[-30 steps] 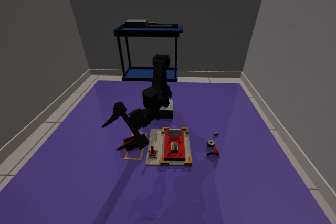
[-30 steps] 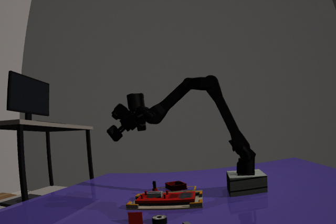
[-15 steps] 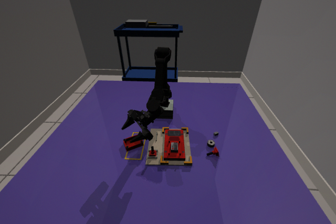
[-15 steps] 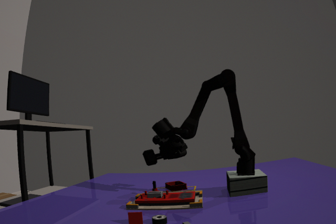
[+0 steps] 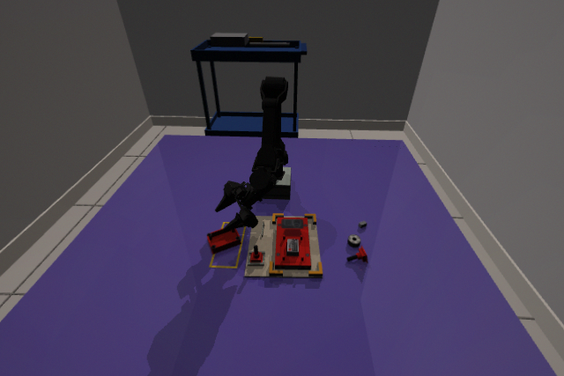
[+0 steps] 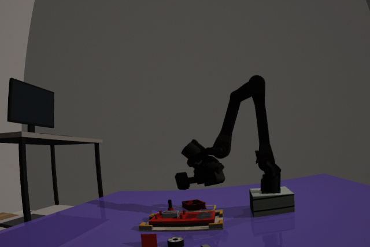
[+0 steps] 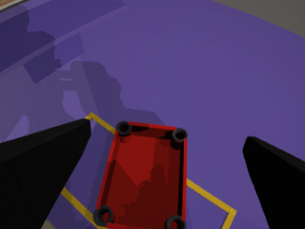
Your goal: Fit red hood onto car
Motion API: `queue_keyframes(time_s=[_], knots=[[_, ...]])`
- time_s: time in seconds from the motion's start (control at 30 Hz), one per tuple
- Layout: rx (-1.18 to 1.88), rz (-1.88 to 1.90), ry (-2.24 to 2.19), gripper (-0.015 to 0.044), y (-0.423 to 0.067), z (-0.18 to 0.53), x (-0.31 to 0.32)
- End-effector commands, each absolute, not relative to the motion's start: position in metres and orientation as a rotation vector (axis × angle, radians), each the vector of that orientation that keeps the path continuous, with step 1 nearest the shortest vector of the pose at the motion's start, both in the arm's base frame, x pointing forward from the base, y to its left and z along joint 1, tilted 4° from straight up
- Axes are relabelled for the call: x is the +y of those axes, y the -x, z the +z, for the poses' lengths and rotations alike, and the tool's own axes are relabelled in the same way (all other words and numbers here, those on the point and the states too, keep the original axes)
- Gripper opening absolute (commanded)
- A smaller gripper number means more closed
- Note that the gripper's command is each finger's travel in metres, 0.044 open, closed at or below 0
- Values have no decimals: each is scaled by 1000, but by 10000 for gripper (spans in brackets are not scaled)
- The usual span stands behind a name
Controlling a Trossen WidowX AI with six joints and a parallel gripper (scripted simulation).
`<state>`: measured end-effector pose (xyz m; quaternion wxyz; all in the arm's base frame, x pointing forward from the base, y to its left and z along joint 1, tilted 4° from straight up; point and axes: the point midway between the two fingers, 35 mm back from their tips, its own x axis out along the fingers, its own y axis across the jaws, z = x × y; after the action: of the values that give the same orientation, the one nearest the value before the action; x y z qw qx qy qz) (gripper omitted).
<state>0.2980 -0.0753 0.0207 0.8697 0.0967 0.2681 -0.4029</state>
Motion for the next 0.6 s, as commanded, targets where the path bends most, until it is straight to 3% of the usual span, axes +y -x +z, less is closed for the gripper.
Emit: queue_keyframes(time_s=[0.0,0.57], knots=[[561,-849,-204,440,-297,17,-76],[555,-848,-207,440,-302,1,-74]])
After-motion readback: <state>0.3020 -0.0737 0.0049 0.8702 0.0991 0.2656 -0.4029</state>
